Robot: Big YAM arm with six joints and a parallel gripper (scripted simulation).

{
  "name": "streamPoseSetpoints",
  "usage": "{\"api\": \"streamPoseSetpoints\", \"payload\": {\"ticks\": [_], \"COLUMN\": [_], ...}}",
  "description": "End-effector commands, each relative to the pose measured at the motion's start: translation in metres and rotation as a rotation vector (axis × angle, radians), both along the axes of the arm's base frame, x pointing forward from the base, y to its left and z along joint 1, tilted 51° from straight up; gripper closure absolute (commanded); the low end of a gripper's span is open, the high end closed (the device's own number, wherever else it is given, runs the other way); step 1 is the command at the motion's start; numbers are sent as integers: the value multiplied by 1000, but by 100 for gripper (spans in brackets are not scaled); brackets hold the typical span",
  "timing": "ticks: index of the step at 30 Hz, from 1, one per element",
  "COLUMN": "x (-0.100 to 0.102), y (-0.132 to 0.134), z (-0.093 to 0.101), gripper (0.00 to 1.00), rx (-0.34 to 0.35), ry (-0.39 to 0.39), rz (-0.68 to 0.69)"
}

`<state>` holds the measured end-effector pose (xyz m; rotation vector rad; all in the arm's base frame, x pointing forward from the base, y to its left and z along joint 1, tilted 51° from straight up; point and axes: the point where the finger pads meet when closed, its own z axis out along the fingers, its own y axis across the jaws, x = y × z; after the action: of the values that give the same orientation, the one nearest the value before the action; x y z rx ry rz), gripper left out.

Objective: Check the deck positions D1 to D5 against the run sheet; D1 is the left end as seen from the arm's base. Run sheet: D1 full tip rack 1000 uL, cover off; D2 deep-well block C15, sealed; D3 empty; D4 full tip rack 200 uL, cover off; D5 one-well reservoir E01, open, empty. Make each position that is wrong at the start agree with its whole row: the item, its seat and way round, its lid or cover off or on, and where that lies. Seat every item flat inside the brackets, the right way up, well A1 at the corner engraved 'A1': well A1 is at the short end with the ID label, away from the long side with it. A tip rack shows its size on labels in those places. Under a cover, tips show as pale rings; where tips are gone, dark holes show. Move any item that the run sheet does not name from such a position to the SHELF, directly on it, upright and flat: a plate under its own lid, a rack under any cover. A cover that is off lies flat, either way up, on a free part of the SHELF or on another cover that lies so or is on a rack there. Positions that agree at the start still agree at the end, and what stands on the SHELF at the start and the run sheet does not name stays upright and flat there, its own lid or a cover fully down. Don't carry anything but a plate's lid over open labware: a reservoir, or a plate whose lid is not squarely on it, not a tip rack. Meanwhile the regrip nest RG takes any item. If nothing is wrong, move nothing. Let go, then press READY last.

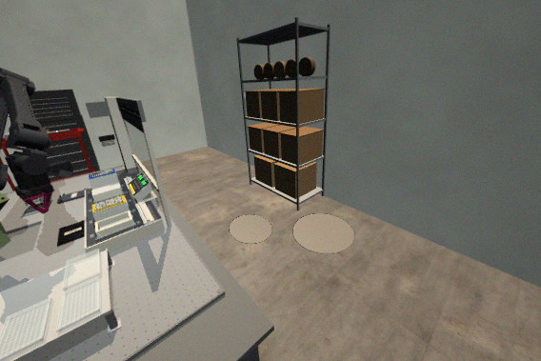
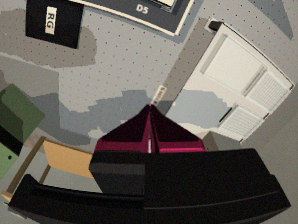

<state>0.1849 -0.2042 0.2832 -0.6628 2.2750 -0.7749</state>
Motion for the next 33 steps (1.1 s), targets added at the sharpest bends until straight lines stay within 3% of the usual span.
{"api": "streamPoseSetpoints", "payload": {"ticks": [1,10,15,33], "x": [3,5,2,1], "y": [18,19,47,108], "z": [-2,-3,-19,-53], "gripper": [100,100,100,100], "rx": [10,20,-65,-47], "ry": [-22,-18,23,11], "rz": [-4,-6,71,57]}}
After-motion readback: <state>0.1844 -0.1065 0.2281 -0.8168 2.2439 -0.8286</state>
